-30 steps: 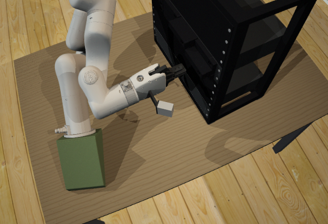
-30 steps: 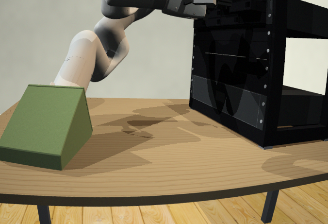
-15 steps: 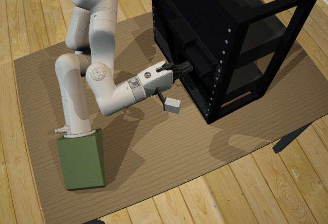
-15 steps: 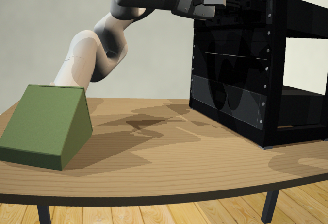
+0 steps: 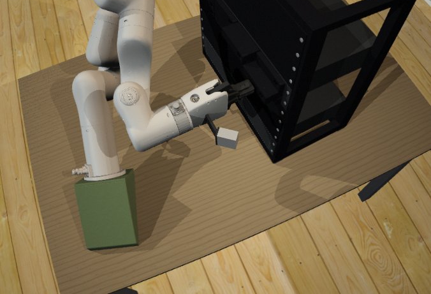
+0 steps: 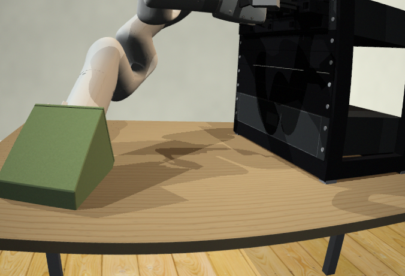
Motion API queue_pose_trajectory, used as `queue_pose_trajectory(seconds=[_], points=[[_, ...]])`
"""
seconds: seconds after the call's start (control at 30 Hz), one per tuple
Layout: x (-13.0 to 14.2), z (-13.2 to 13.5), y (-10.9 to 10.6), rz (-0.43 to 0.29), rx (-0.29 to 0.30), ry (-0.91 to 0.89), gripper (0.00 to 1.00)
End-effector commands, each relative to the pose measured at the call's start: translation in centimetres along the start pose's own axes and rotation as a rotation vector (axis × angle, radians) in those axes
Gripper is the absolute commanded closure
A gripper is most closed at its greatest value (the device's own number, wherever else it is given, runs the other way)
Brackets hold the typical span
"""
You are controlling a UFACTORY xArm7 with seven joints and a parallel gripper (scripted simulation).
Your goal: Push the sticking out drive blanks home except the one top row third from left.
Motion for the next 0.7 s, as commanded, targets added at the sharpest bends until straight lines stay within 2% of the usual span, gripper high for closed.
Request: queue_pose_trajectory(seconds=[0.0,0.67], points=[[0.03,-0.17,0.00,-0.001,-0.002,-0.003,1.00],[0.02,-0.17,1.00,-0.001,-0.002,-0.003,1.00]])
Point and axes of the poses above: the point where the finger pads meet when closed, its own y axis out along the fingers, its own z axis across the jaws, x = y × z, the point moved 8 cm from there along -y, back along the fingers, and after that the axes turned 11 degrees about y, right-handed, at the moved point
